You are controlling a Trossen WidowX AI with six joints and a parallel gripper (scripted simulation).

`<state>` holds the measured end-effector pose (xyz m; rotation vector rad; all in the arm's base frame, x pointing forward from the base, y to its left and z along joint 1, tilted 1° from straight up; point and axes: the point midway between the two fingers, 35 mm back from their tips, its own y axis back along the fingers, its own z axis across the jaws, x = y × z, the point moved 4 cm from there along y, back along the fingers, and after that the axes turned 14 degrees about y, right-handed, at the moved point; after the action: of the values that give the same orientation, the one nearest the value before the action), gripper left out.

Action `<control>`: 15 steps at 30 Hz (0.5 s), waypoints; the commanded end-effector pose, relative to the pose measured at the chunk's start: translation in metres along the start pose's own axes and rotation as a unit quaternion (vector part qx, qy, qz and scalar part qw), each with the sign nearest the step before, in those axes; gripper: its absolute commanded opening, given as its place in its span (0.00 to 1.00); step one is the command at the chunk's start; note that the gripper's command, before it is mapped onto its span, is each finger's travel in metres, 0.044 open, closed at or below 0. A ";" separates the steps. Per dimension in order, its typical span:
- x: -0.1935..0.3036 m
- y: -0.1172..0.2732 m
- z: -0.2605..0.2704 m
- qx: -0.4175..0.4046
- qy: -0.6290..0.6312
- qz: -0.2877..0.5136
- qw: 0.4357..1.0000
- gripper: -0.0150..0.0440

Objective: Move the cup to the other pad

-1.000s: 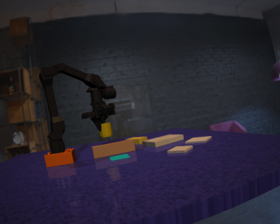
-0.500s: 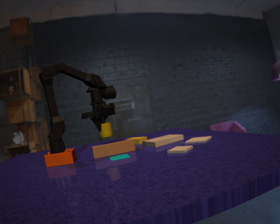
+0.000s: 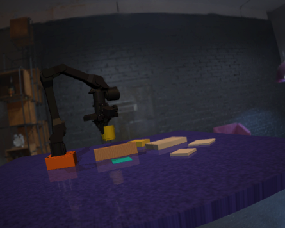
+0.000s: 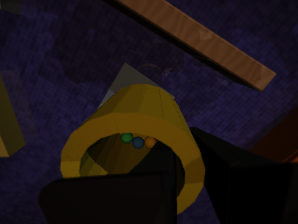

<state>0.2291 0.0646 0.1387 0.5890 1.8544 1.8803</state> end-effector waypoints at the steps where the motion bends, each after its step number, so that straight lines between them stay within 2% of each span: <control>1: -0.005 0.002 -0.006 -0.005 0.001 -0.004 1.000 0.25; 15: -0.021 0.001 -0.024 -0.005 0.000 -0.006 1.000 0.25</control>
<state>0.2317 0.0394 0.1382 0.5859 1.8518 1.8788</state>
